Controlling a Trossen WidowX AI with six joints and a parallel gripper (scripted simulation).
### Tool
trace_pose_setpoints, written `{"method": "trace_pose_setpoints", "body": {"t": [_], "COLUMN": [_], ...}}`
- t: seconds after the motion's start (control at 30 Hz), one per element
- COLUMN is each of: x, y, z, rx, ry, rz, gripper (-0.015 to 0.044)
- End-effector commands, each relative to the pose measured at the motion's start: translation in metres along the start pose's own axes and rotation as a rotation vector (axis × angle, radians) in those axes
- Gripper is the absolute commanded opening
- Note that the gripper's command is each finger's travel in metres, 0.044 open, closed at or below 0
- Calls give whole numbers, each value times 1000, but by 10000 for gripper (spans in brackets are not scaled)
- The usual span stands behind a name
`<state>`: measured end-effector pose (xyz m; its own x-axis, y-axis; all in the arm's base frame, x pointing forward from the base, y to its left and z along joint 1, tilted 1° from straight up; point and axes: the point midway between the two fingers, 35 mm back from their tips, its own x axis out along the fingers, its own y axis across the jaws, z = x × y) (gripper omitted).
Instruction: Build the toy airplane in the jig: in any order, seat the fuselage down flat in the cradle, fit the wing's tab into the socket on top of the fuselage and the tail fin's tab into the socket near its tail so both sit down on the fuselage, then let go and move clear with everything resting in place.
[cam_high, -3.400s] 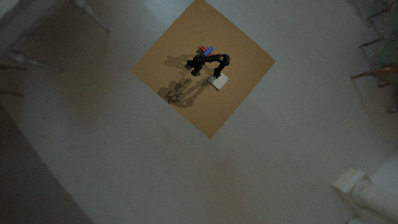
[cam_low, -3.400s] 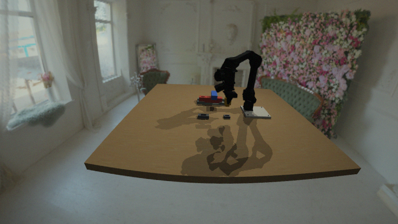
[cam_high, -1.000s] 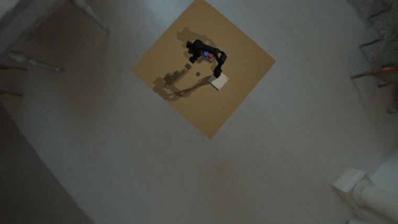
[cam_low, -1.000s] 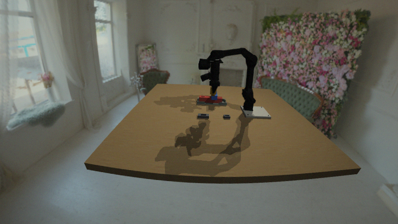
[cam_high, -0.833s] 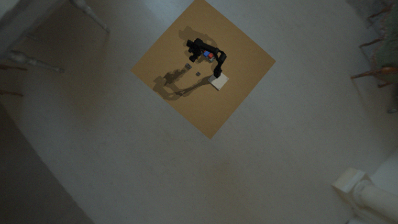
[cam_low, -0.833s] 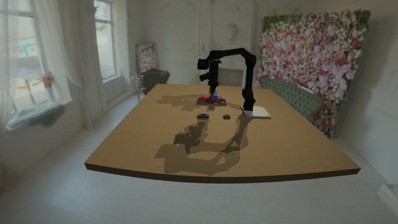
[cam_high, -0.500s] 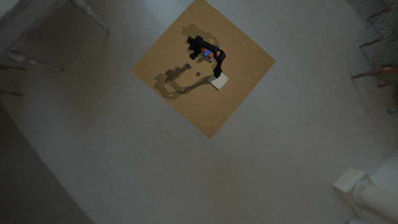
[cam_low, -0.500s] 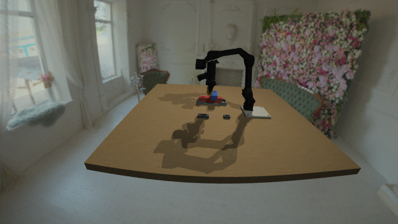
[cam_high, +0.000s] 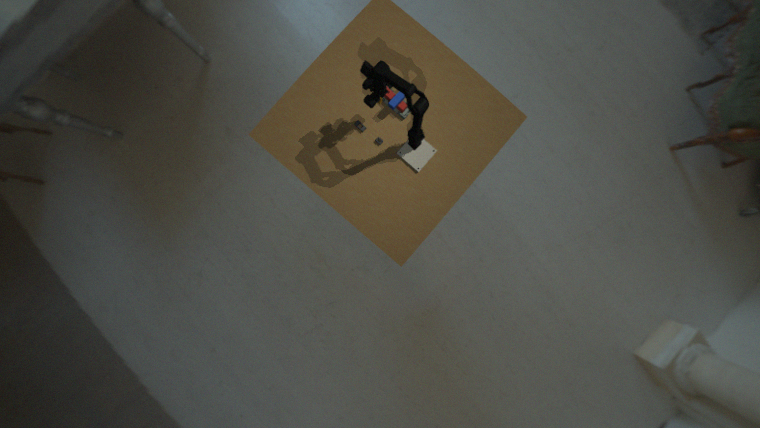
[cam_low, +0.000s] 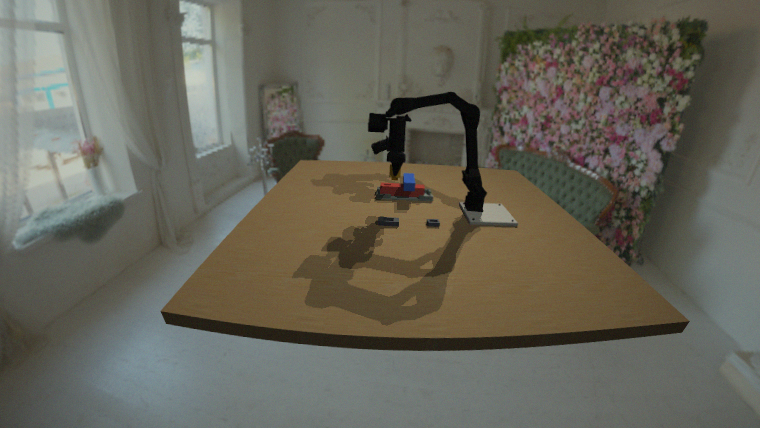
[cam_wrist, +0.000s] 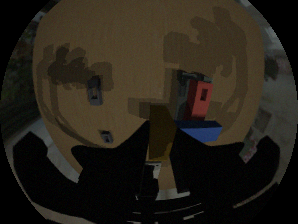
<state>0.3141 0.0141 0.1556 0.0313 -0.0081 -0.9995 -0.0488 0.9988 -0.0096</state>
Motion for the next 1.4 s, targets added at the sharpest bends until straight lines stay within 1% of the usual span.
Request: {"method": "trace_pose_setpoints", "body": {"t": [0.0, 1.17, 1.23, 1.27, 1.37], "x": [3, 22, 22, 22, 22], "y": [-11, -113, -113, -113, -113], "z": [7, 27, 27, 27, 27], "rx": [-3, -1, -1, -1, -1], "ry": [-2, 1, 1, 1, 1], "rz": [1, -13, -13, -13, -13], "gripper": [0, 0, 53, 65, 65]}}
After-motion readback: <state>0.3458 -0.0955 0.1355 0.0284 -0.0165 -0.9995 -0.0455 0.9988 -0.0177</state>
